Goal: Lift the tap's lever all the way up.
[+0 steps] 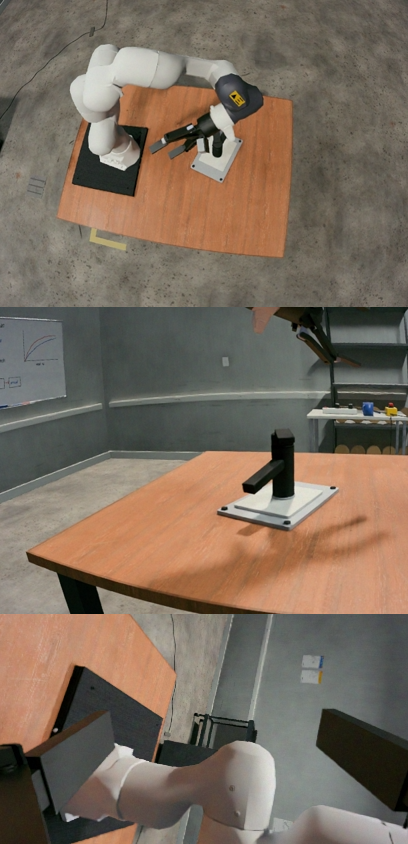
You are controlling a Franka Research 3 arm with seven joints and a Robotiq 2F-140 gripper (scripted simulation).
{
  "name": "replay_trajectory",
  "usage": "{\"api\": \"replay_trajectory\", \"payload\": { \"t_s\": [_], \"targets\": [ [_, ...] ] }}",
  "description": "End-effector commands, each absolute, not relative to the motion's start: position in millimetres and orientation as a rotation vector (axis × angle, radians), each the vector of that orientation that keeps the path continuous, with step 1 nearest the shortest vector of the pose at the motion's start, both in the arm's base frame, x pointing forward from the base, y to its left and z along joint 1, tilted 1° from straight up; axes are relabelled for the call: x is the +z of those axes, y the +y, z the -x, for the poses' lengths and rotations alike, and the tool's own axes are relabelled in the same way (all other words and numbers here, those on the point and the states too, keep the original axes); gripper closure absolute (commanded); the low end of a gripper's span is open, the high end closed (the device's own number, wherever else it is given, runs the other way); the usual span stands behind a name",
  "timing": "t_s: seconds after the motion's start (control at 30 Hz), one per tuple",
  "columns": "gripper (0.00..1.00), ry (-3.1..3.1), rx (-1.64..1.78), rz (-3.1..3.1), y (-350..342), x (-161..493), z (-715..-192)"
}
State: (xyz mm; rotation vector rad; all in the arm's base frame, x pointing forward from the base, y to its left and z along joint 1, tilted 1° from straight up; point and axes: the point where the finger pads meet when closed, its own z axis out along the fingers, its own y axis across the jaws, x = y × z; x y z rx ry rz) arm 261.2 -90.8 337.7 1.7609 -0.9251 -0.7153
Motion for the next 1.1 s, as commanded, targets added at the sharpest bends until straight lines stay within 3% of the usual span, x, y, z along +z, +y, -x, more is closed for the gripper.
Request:
{"api": "replay_trajectory", "payload": {
  "t_s": [0.0, 0.6, 1.07],
  "targets": [
    [0.00, -0.925, -0.715, -1.761, -91, 338, -261],
    [0.00, -0.931, -0.708, -1.771, -90, 335, -262],
    [0.00, -1.159, -0.465, -2.078, -30, 260, -302]
  ]
}}
